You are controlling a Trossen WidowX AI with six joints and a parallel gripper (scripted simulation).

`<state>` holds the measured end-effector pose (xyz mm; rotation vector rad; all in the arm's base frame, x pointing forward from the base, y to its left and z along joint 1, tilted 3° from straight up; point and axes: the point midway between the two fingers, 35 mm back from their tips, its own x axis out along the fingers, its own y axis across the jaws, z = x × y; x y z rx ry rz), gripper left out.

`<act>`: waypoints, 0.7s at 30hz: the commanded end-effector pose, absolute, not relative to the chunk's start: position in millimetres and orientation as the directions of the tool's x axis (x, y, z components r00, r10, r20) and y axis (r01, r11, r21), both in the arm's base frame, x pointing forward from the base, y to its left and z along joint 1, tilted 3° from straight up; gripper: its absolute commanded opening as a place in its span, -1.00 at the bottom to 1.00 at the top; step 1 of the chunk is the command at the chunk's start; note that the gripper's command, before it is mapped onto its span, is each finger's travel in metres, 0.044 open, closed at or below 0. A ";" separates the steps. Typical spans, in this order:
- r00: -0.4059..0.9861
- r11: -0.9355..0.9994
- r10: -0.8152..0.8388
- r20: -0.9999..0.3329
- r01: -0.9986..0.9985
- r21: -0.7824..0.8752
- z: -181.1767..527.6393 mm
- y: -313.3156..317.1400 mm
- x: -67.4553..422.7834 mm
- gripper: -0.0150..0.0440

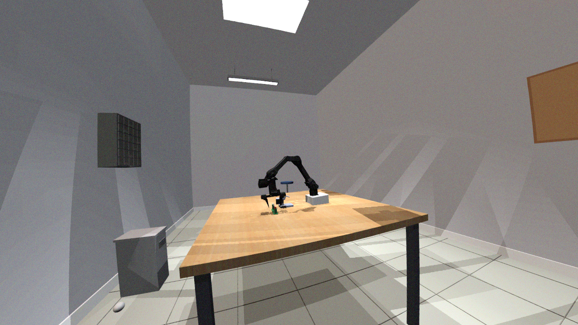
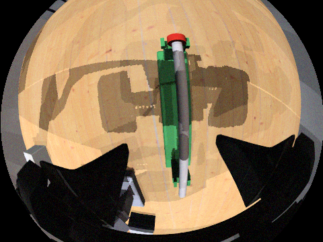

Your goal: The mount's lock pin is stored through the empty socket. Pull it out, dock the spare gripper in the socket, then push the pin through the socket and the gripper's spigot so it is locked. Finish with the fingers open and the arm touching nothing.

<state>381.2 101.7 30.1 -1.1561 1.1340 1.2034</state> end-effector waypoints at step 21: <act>-0.005 0.018 0.066 -0.998 -1.000 0.006 82.6 99.2 366.0 1.00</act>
